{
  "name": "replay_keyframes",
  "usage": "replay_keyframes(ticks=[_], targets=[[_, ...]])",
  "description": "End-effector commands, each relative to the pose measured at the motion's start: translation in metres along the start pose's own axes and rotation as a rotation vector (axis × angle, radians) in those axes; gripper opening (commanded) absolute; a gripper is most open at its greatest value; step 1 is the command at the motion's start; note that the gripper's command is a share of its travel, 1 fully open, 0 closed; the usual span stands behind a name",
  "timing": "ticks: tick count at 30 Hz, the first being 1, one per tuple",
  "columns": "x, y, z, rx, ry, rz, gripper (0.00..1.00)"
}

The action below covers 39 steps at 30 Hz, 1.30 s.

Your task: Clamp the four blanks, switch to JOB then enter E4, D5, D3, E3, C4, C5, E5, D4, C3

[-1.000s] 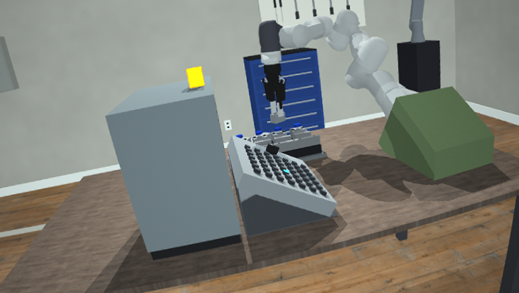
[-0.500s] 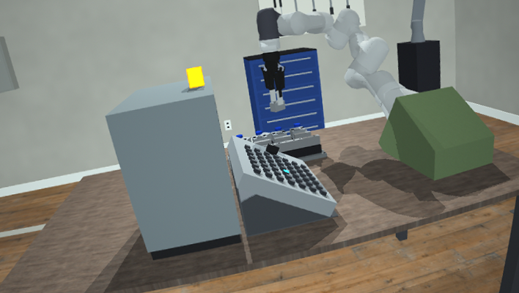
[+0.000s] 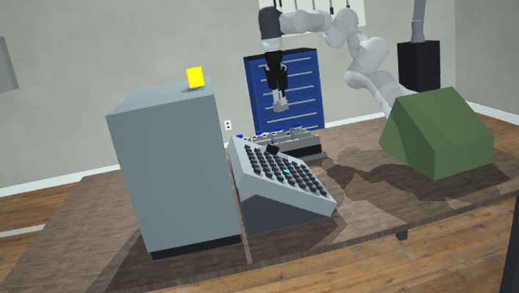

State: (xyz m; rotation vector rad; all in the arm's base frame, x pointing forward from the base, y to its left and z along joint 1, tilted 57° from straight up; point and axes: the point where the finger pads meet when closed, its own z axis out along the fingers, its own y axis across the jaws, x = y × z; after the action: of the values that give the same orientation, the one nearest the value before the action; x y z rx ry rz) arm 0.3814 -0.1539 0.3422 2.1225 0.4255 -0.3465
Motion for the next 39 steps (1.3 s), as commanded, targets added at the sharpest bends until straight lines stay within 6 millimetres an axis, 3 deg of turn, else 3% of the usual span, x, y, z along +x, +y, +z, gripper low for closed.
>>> replay_keyframes(ticks=[1, 6, 8, 11, 14, 22, 39], targets=[[0.020, -0.041, -0.005, 0.000, 0.012, 0.178, 0.00], [0.038, -0.110, -0.004, 0.003, 0.008, 0.305, 0.00], [0.038, -0.110, -0.004, 0.003, 0.008, 0.305, 0.00], [0.042, -0.144, -0.002, 0.006, 0.002, 0.355, 0.00], [0.043, -0.163, 0.000, 0.007, -0.003, 0.394, 0.00], [0.043, -0.168, 0.001, 0.004, 0.000, 0.533, 0.00], [0.043, -0.168, 0.001, 0.004, 0.000, 0.533, 0.00]])
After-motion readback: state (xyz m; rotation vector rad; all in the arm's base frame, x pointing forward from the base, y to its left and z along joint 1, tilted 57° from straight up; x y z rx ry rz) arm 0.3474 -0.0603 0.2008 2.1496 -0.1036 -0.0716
